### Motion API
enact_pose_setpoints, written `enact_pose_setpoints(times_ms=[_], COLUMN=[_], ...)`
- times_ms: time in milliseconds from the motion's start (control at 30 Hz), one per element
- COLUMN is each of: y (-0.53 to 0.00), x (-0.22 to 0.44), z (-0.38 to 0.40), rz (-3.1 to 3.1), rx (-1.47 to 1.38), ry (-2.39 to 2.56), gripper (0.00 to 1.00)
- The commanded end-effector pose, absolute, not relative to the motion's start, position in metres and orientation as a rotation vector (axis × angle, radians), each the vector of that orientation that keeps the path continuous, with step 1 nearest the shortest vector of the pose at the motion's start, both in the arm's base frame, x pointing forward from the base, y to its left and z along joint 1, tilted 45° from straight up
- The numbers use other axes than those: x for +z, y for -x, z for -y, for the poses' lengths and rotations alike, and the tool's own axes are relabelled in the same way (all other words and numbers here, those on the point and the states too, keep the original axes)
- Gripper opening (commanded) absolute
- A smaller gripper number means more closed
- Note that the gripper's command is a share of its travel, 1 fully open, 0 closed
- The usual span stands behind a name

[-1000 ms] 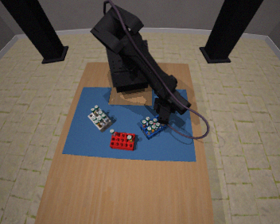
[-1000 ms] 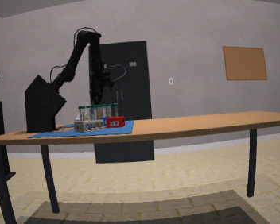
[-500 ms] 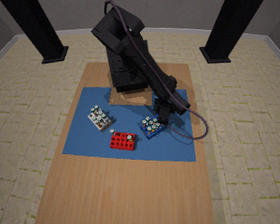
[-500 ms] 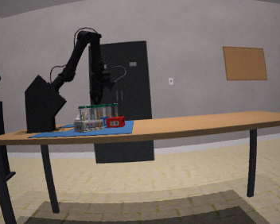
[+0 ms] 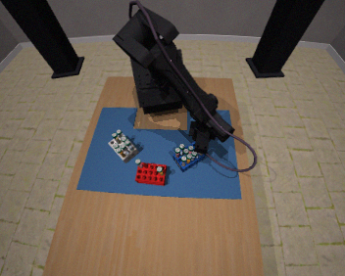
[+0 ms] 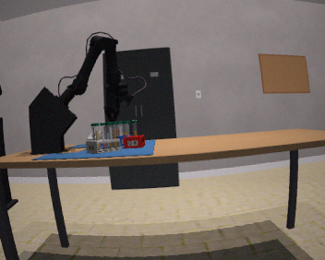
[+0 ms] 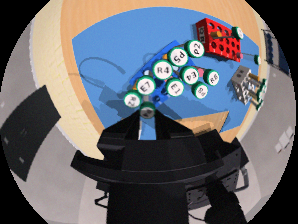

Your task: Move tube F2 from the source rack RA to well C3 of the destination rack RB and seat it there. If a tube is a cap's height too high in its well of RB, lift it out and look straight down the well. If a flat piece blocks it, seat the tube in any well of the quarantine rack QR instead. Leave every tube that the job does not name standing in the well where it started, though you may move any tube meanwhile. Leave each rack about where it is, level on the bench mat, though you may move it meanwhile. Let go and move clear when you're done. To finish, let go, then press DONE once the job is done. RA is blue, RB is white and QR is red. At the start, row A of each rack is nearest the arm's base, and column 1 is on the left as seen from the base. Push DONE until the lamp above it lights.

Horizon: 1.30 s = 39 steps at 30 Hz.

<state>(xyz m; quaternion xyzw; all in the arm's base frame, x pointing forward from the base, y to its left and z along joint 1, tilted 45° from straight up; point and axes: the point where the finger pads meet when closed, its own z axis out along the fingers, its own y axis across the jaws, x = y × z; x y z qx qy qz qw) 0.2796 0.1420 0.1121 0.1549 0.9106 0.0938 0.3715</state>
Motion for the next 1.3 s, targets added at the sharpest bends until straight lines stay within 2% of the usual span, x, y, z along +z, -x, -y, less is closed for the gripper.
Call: enact_pose_setpoints(times_ms=[0, 300, 333, 933, 1267], y=[-0.280, -0.280, -0.280, -0.273, -0.260], x=[0.112, 0.112, 0.112, 0.111, 0.145], z=[-0.139, -0.139, -0.139, -0.135, -0.142], rz=[-2.329, -2.329, -2.329, -2.334, -2.306], rx=[0.229, 0.229, 0.229, 0.216, 0.255], ry=[-0.401, -0.401, -0.401, -0.405, -0.407], gripper=[0.24, 0.24, 0.30, 0.30, 0.30])
